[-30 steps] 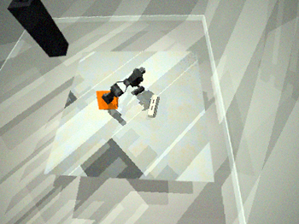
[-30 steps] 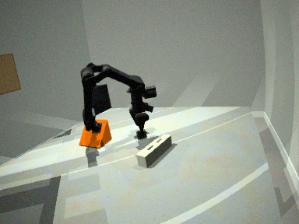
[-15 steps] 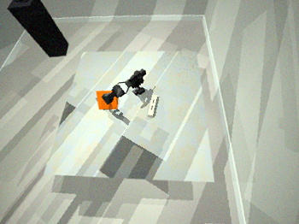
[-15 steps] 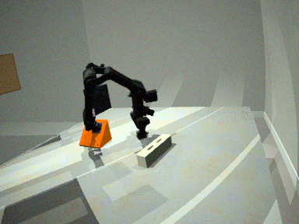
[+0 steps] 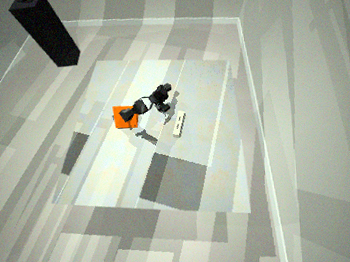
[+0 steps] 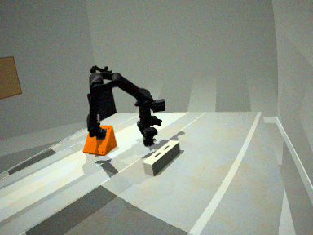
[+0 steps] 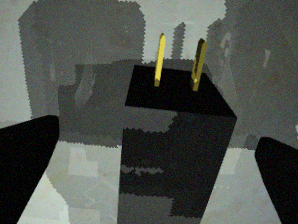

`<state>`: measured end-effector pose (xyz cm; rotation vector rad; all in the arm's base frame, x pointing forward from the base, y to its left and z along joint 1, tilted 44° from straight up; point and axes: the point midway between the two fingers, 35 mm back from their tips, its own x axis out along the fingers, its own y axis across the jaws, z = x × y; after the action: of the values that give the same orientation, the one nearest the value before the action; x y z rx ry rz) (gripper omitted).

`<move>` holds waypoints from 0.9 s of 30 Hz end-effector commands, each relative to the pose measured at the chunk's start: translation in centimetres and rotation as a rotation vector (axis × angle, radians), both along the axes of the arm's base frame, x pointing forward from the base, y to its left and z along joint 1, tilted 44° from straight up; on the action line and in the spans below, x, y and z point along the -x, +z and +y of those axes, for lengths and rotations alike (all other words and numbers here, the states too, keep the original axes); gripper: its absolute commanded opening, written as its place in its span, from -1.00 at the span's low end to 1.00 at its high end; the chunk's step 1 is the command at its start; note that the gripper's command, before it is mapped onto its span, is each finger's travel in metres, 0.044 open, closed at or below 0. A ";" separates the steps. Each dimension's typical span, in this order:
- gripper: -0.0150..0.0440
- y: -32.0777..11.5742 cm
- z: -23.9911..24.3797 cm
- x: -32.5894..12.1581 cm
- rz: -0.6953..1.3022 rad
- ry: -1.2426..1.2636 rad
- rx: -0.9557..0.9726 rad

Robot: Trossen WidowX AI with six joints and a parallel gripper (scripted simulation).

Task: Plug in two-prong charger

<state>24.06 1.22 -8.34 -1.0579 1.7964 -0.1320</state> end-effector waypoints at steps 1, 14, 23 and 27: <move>0.82 0.0 0.1 0.0 -0.001 0.001 0.000; -0.14 0.0 0.1 0.0 -0.001 0.001 0.000; -0.49 1.3 1.3 -0.2 -0.001 0.003 -0.002; -0.49 3.0 2.8 -0.1 0.000 0.006 -0.002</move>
<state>23.90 2.64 -6.66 -1.0669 1.8111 -0.1311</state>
